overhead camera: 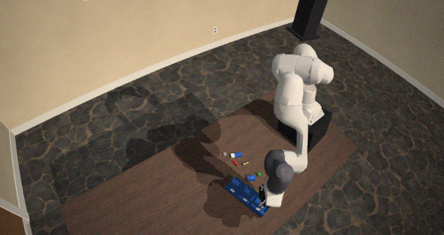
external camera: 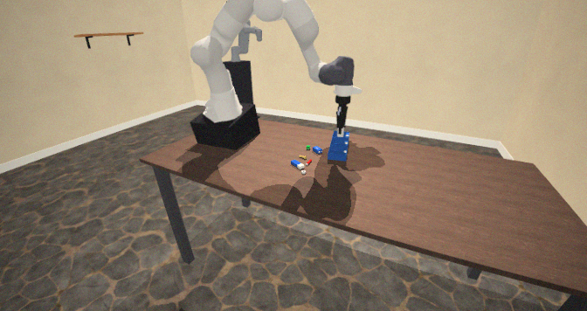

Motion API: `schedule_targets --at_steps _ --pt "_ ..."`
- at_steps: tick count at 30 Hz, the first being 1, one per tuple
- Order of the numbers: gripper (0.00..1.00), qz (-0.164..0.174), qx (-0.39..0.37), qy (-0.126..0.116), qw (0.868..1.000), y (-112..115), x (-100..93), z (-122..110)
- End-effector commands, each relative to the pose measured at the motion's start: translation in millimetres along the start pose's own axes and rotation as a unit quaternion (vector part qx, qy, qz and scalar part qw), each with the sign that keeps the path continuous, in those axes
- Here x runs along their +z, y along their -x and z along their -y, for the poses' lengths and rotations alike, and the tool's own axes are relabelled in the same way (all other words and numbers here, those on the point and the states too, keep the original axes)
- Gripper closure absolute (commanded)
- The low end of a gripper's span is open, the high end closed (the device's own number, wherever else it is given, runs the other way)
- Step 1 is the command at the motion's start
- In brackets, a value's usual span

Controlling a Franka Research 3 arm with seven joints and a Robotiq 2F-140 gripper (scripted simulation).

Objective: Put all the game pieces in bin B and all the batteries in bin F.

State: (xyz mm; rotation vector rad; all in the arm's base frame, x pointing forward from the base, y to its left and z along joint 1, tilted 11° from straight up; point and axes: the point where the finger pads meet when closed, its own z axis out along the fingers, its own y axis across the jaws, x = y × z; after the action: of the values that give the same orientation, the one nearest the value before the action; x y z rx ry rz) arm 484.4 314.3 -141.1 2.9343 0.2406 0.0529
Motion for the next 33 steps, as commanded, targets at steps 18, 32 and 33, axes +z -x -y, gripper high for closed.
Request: schedule_targets --at_steps 18,32,33 --pt "0.95 -0.002 0.003 0.000 1.000 -2.0 -0.3 -0.2" --pt "0.95 -0.002 0.003 0.000 1.000 -2.0 -11.0 -0.2" --pt "0.95 -0.002 0.003 0.000 1.000 -2.0 -12.3 -0.2"
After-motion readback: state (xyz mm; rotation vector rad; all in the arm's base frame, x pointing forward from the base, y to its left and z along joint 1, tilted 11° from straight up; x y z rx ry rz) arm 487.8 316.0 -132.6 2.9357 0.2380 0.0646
